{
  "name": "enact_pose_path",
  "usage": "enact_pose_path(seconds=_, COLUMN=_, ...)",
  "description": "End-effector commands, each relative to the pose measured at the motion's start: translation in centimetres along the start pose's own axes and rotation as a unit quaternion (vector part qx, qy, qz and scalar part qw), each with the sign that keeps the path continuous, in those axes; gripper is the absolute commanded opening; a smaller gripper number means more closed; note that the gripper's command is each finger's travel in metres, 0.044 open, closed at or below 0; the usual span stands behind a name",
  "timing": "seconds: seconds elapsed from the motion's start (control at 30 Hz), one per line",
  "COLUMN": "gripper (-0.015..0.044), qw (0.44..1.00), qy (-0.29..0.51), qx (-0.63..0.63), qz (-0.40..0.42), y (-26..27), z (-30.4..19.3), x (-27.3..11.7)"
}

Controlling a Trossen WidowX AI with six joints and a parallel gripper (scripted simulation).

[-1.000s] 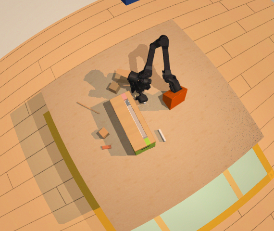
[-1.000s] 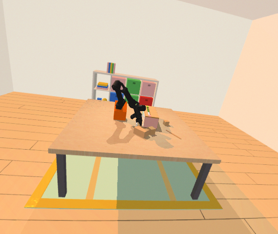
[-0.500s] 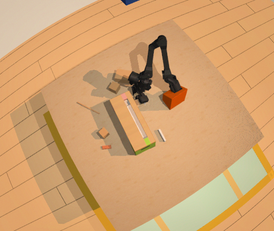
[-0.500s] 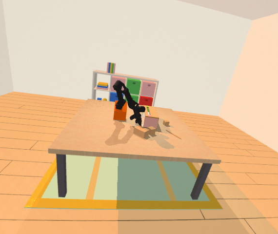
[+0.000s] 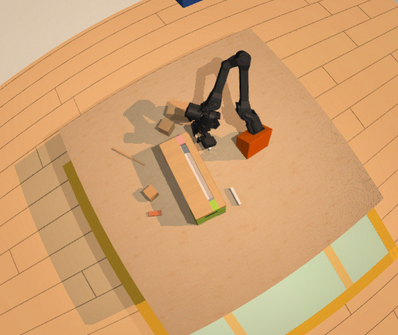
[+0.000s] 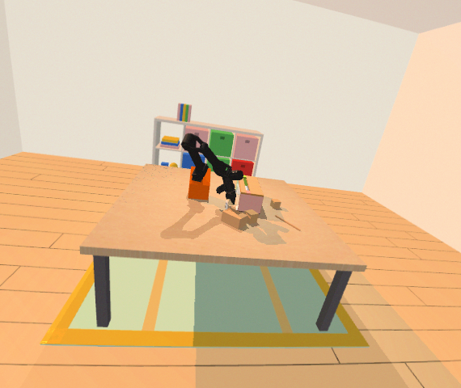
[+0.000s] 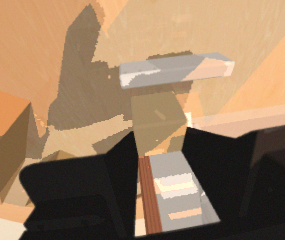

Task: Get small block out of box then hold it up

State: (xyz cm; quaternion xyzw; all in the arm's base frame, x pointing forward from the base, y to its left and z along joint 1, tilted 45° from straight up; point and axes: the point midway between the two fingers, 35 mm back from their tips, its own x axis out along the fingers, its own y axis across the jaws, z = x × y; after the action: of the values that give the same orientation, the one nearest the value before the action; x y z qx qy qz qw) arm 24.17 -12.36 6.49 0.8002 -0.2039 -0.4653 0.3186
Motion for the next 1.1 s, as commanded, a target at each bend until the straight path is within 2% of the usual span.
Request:
enact_pose_path(seconds=0.0, gripper=0.0, qw=1.0, qy=0.008, qx=0.007, qz=0.008, y=0.5, z=-1.0, x=-2.1)
enact_pose_path(seconds=0.3, gripper=0.0, qw=1.0, qy=0.009, qx=-0.006, qz=0.009, y=0.6, z=-1.2, x=-2.8)
enact_pose_path(seconds=0.67, gripper=0.0, qw=0.975, qy=-0.001, qx=-0.221, qz=0.008, y=0.1, z=-1.4, x=-3.3)
enact_pose_path(seconds=1.07, gripper=0.0, qw=0.894, qy=-0.011, qx=-0.448, qz=0.005, y=-0.3, z=-1.6, x=-3.9)
